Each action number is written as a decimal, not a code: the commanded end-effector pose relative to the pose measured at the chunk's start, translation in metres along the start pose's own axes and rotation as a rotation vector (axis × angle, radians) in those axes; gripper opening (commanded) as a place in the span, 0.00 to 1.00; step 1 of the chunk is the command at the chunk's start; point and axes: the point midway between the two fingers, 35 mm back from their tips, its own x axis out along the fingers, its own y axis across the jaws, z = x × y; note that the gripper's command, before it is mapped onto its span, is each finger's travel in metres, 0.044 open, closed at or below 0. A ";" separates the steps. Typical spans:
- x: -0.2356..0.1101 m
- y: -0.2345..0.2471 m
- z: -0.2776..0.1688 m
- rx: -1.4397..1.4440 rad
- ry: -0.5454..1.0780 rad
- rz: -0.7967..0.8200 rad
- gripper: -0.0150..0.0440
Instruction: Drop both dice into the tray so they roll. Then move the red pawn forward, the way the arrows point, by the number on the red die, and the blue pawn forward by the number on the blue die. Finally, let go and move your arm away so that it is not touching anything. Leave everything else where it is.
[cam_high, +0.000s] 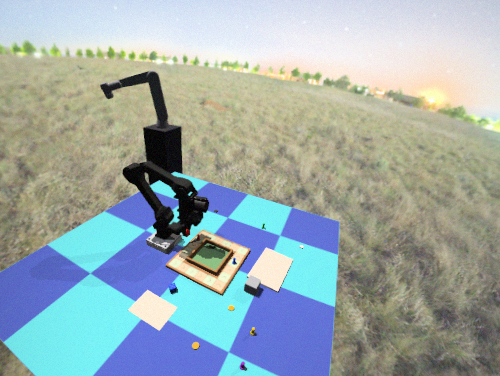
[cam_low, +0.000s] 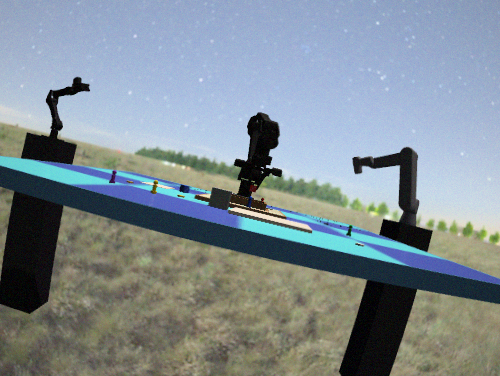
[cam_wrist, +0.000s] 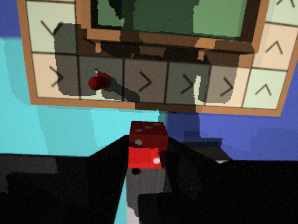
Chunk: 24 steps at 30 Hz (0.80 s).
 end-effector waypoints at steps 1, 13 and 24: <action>-0.023 0.002 -0.002 0.002 -0.004 0.005 0.25; -0.063 0.002 -0.012 0.002 -0.003 0.005 0.25; -0.063 0.004 0.023 -0.005 -0.005 0.006 0.25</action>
